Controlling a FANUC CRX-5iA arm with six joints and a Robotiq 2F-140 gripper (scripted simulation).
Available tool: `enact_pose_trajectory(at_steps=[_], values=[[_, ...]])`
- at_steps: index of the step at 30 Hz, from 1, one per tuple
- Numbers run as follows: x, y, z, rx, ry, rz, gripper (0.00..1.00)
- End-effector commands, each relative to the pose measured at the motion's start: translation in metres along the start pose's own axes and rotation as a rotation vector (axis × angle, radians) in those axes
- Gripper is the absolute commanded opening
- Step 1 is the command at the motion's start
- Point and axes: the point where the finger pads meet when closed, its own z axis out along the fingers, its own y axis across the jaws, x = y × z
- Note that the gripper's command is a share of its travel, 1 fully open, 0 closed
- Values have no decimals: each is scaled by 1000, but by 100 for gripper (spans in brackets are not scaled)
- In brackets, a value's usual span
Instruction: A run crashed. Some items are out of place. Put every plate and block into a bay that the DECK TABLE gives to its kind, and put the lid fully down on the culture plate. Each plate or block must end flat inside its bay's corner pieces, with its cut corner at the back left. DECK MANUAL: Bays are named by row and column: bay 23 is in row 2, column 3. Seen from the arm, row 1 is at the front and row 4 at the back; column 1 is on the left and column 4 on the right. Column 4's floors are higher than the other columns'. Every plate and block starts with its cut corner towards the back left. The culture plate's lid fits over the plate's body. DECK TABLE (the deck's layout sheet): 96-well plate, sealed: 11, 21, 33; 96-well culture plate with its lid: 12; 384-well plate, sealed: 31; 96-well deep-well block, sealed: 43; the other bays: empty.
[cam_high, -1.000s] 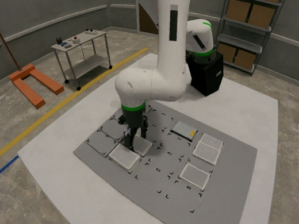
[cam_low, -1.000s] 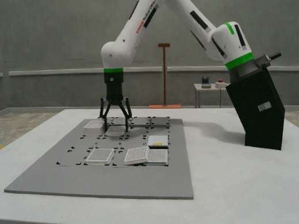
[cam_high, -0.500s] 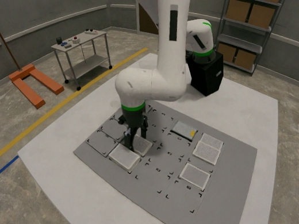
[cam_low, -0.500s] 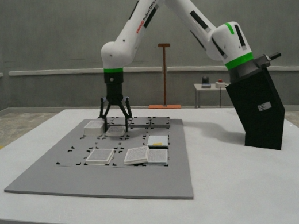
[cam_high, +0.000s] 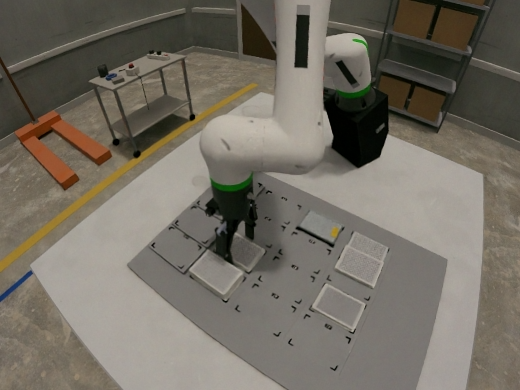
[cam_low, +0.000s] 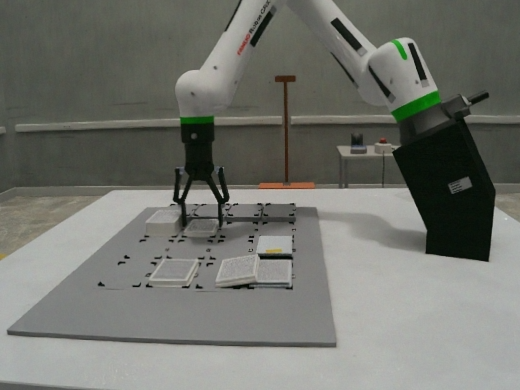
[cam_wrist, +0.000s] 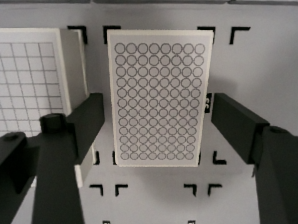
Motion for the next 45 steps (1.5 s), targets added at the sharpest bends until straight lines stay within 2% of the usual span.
enact_pose_trajectory(at_steps=[1,45], values=[[0,-1,-5,2,0,0,70],[0,-1,-56,2,0,0,70]])
